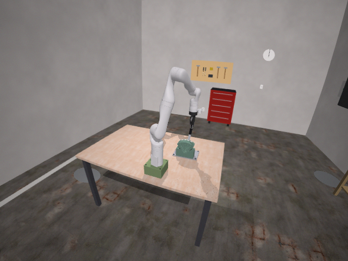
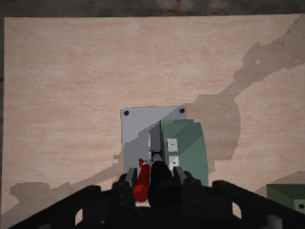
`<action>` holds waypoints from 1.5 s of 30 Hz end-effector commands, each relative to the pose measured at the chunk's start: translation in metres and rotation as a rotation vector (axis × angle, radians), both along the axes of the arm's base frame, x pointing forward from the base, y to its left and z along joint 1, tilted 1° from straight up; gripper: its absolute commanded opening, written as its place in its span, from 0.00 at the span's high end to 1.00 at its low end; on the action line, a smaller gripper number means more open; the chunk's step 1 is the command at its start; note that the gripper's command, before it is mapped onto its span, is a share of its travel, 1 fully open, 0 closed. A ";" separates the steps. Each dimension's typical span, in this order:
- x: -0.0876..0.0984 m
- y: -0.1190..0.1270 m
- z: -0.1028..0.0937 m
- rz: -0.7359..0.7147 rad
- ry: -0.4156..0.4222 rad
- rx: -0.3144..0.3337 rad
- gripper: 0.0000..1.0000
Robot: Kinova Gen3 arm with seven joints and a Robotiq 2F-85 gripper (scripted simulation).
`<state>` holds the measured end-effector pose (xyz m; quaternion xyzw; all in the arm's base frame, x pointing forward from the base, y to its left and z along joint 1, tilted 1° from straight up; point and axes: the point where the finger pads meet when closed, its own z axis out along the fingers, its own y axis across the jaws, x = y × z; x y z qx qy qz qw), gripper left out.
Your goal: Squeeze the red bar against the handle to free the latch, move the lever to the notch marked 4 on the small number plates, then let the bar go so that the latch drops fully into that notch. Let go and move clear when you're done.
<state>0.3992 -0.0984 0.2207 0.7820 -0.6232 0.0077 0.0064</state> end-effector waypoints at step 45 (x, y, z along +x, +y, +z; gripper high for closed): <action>-0.017 0.075 -0.007 0.006 0.006 0.008 1.00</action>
